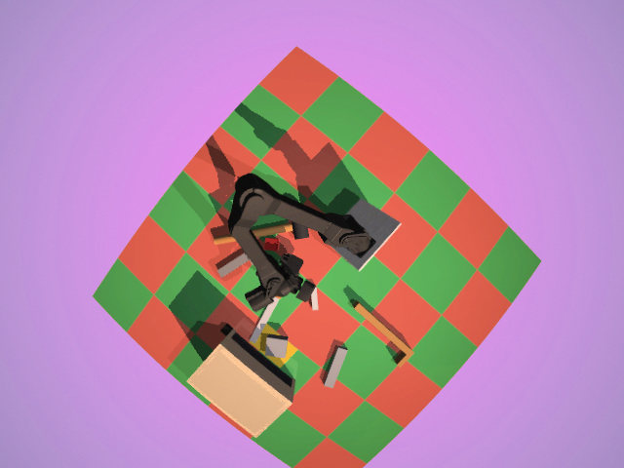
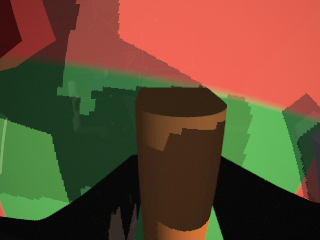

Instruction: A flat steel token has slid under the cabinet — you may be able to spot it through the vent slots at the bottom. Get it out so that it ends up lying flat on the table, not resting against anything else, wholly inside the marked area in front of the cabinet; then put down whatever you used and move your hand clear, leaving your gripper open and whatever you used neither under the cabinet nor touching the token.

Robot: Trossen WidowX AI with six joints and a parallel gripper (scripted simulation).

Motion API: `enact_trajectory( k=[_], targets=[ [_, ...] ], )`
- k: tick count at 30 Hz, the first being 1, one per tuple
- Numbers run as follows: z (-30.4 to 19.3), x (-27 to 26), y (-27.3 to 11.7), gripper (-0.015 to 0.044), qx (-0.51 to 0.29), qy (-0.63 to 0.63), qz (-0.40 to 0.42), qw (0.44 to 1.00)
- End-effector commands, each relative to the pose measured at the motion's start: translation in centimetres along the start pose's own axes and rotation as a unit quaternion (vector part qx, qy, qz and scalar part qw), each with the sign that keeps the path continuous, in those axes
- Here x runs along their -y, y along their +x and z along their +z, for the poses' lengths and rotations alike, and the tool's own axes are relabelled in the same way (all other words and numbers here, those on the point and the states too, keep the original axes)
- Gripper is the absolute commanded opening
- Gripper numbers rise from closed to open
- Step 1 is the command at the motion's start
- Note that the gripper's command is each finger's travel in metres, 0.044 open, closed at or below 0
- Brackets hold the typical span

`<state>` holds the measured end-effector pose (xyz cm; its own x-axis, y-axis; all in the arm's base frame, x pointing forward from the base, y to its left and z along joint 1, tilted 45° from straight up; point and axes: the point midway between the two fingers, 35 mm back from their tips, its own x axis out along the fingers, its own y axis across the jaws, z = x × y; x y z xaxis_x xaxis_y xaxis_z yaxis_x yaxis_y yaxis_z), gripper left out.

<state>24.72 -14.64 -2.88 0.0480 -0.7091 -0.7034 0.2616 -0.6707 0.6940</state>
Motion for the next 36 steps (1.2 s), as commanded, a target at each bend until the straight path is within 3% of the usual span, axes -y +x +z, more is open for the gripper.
enact_trajectory(
  k=[1, 15, 23, 28, 31, 36],
  targets=[
    [0.87, 0.08, 0.10, 0.0000, 0.003, -0.004, -0.003, 1.000],
    [0.68, 0.48, -0.30, 0.0000, 0.002, -0.008, -0.002, 1.000],
    [0.71, 0.19, -0.10, 0.0200, 0.004, -0.003, -0.002, 1.000],
    [0.71, 0.20, -0.11, 0.0200, 0.004, -0.003, -0.002, 1.000],
    [0.71, 0.20, -0.11, 0.0270, 0.003, -0.003, -0.003, 1.000],
    [0.71, 0.13, -0.16, 0.0270, 0.003, -0.002, -0.003, 1.000]
  ],
)
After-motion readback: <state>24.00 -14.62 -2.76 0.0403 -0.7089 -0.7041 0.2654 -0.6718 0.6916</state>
